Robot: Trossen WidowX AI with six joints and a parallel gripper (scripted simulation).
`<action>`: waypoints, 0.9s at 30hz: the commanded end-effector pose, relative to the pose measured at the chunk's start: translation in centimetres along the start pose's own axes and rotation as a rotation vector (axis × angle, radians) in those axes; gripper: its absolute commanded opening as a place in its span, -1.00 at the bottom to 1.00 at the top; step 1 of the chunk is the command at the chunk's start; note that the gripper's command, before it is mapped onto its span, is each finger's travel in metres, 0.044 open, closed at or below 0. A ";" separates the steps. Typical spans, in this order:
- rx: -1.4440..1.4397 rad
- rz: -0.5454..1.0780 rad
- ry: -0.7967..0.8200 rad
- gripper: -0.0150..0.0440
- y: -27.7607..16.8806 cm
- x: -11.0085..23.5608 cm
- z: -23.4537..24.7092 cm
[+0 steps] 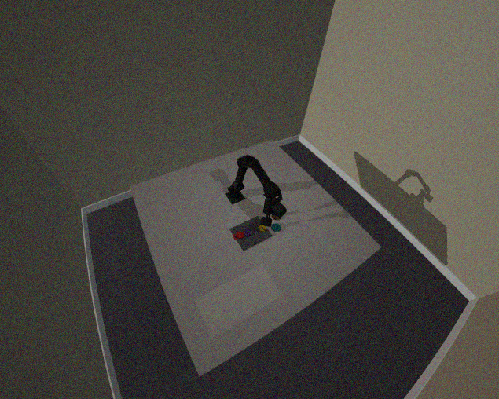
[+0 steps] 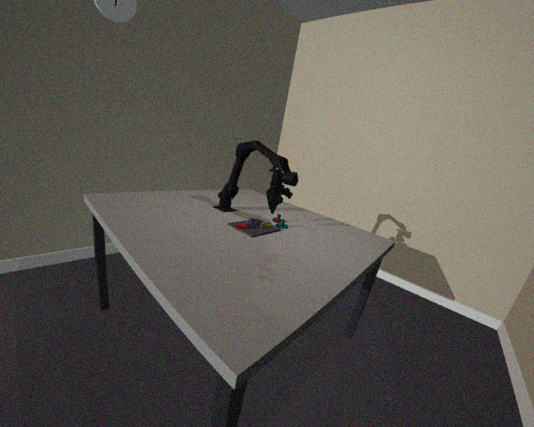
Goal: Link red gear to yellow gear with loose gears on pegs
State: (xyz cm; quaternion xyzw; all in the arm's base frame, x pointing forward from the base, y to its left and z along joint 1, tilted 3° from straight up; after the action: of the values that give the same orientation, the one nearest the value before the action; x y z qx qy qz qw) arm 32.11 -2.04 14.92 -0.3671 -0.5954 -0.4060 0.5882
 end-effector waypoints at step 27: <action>-0.302 -0.001 0.014 1.00 4.2 -2.2 11.3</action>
State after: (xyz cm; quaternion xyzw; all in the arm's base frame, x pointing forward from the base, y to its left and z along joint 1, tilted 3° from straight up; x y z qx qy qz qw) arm 31.50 9.96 13.85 -0.4458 -0.5263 -0.4929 0.5305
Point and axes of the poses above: the point midway between the two fingers, 35 mm back from their tips, its own x axis back along the fingers, its own z axis across the jaws, y = z × x, the point moved 3 cm from there along x, back along the fingers, and after that the axes turned 13 degrees about -x, right-handed, at the moved point
